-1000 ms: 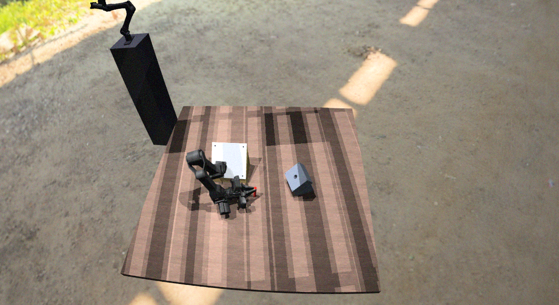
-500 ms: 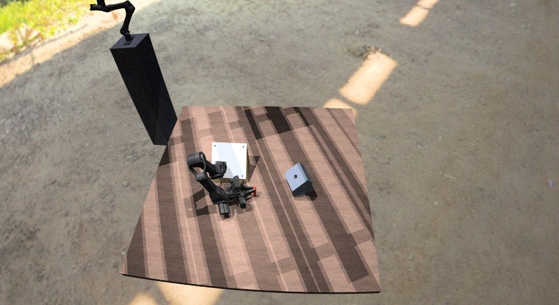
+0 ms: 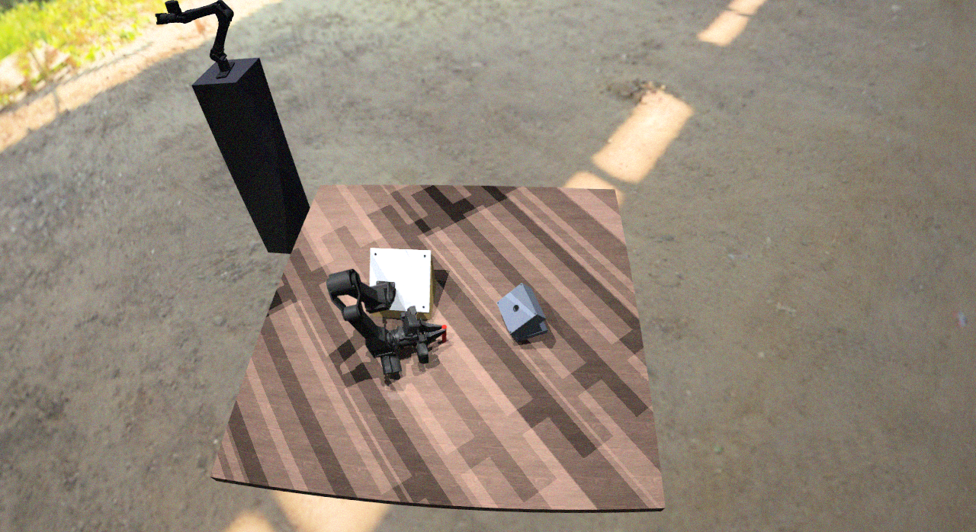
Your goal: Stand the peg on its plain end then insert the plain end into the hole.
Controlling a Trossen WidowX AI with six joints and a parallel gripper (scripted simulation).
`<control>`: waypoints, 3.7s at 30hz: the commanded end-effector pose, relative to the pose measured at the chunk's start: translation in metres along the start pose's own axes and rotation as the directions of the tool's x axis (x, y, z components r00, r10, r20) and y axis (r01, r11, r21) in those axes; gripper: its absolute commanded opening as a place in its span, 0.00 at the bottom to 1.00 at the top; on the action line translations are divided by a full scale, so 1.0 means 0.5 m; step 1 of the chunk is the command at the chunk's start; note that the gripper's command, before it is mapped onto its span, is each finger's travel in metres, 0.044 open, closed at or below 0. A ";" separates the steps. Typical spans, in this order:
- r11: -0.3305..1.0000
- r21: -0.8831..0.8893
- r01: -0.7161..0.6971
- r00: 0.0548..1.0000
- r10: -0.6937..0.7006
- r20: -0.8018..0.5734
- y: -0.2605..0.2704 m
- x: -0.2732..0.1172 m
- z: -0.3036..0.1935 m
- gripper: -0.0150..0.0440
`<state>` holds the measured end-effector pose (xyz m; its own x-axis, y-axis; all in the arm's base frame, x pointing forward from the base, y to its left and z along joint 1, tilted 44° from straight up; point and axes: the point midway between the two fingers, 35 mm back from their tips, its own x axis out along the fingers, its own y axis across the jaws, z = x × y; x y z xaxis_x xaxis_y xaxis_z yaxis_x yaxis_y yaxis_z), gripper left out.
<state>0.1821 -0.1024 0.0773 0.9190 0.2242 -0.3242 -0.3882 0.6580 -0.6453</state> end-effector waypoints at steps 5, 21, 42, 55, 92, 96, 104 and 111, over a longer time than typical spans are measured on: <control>1.000 0.001 0.000 1.000 0.000 0.006 0.002 -0.001 -0.001 0.35; 1.000 0.001 0.000 1.000 0.000 0.007 0.002 -0.001 -0.001 0.47; 1.000 0.001 0.000 1.000 0.000 0.007 0.002 -0.001 -0.001 0.47; 1.000 0.001 0.000 1.000 0.000 0.007 0.002 -0.001 -0.001 1.00; 1.000 0.006 0.002 1.000 -0.002 0.009 0.002 -0.035 0.320 1.00; 0.995 0.093 -0.037 0.998 0.042 -0.052 0.005 -0.027 0.306 1.00; 0.955 0.279 -0.100 0.964 0.162 -0.208 0.016 -0.012 0.271 1.00; 0.907 0.405 -0.115 0.895 0.271 -0.354 0.030 -0.003 0.239 1.00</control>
<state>0.1827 -0.0041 0.1556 0.7487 0.1507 -0.6456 -0.4432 0.8380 -0.3183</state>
